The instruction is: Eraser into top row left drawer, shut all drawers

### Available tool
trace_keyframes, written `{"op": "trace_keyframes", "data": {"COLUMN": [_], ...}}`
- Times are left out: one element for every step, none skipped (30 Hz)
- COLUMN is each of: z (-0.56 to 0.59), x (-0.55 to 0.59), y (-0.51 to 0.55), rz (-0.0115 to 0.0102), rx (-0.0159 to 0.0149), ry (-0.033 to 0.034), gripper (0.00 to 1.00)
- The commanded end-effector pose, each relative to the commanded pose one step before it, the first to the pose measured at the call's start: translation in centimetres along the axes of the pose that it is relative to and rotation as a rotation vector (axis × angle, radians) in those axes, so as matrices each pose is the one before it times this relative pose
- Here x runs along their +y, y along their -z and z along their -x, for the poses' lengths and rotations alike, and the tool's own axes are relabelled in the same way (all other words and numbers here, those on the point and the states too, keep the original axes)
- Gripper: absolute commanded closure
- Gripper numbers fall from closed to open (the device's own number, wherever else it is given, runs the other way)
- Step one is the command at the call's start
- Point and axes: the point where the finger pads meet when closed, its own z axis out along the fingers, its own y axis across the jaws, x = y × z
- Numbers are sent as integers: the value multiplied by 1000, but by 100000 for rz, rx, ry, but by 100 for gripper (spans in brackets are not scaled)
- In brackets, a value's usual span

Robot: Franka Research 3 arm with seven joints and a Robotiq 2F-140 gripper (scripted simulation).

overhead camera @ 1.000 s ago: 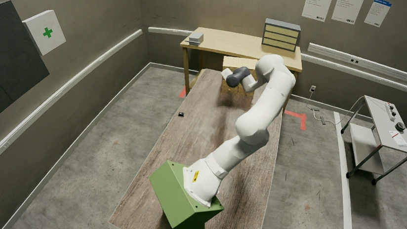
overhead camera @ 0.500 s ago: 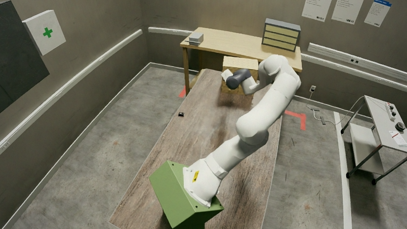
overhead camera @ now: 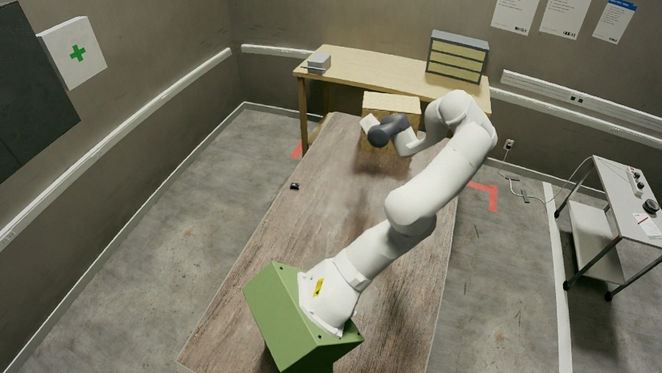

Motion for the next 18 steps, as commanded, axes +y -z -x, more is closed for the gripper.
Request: {"op": "trace_keyframes", "data": {"z": [-261, -16, -20, -24, -30, -34, -28, -31, -35, -37, -32, 0, 0, -31, -32, -27, -17, -25], "x": [124, 5, 3, -2, -9, -15, 17, 6, -9, -9, 13, 0, 0, -6, -6, 9, -13, 11], "y": [123, 68, 86, 105, 126, 146, 147, 169, 193, 208, 213, 0, 0, 237, 251, 258, 283, 284], "rz": [614, 22, 12, -8, -40, -61, 77, 28, -41, -36, 68, 0, 0, -30, -27, 53, -79, 67], "rx": [-354, -531, -656, -787, -921, -1050, -1144, -1280, -1412, -1520, -1612, 0, 0, -1739, -1834, -1920, -2045, -2109], "ry": [1916, 6, 3, -1, -9, -15, 13, 5, -6, -8, 5, 0, 0, -1, -5, -2, 6, -12], "gripper": [90, 90, 90, 90, 90, 90, 90, 90, 90, 90, 90, 90, 90, 90, 90, 90, 90, 90]}}
